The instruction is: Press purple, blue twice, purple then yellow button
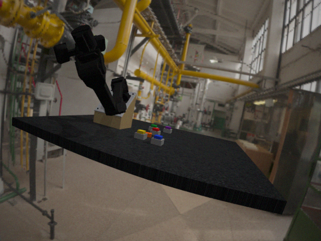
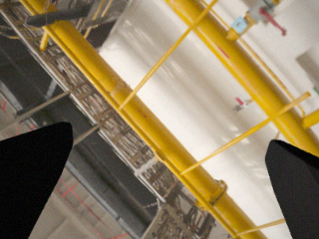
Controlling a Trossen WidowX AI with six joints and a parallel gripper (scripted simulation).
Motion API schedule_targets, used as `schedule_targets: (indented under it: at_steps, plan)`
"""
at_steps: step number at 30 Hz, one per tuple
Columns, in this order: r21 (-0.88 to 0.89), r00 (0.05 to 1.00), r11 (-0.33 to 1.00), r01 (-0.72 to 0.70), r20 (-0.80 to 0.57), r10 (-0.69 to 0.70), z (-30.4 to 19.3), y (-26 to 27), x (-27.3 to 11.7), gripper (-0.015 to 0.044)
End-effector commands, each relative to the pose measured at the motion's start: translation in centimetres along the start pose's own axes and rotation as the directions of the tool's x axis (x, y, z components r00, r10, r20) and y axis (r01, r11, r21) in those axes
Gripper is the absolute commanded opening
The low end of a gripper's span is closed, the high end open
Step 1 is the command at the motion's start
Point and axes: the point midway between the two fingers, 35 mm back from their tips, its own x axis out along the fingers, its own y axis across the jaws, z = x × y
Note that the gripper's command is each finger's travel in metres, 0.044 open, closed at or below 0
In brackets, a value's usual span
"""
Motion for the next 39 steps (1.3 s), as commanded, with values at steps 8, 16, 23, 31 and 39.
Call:
schedule_targets:
  at_steps: [8, 16, 23, 31, 39]
  plan:
    - [0.418, 0.940, 0.842, -0.341, 0.167, 0.298, -2.6, 7.1, 9.9, 0.0400]
    - [0.775, 0.746, 0.271, -0.570, 0.351, 0.566, -3.6, 18.8, 16.6, 0.0400]
    - [0.843, 0.501, -0.311, -0.439, 0.517, 0.694, -1.7, 30.3, 18.4, 0.0400]
    - [0.702, 0.191, -0.711, 0.045, 0.692, 0.696, 3.3, 42.6, 15.8, 0.0400]
    - [0.486, -0.092, -0.632, 0.604, 0.830, 0.550, 10.8, 51.9, 9.2, 0.0400]
